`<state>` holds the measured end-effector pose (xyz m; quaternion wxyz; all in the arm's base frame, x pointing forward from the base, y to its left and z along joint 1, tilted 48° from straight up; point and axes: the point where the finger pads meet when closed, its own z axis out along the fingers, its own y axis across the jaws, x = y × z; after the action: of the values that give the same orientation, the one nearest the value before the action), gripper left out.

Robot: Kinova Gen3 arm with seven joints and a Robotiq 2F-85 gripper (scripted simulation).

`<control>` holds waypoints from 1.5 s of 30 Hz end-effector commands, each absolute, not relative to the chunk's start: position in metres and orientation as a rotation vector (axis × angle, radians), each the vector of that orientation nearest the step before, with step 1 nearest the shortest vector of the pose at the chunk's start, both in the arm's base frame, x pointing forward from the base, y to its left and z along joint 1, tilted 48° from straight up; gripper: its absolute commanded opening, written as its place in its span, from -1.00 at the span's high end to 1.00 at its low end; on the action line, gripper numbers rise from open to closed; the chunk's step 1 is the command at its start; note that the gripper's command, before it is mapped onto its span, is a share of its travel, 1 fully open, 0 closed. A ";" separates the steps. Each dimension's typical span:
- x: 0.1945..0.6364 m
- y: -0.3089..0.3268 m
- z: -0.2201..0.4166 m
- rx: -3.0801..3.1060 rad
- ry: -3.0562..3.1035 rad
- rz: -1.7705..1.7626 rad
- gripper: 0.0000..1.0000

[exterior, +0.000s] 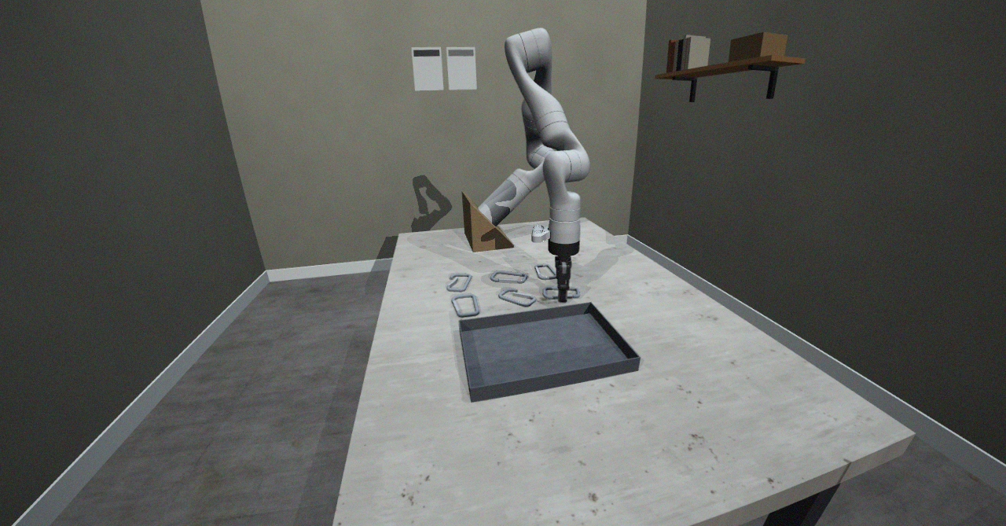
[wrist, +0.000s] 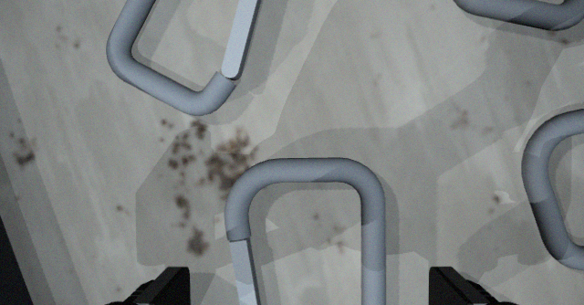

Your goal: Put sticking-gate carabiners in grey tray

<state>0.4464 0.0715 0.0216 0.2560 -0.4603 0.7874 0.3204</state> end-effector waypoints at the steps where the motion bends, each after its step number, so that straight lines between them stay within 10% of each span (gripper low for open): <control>1: 0.447 0.071 0.022 -1.248 2.138 0.868 -1.00; 2: 0.447 0.071 0.022 -1.248 2.138 0.868 -1.00; 3: 0.447 0.071 0.022 -1.248 2.138 0.868 -0.50; 45: 0.447 0.069 0.024 -1.248 2.139 0.865 -0.50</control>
<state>0.4461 0.0694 0.0233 0.2558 -0.4600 0.7880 0.3194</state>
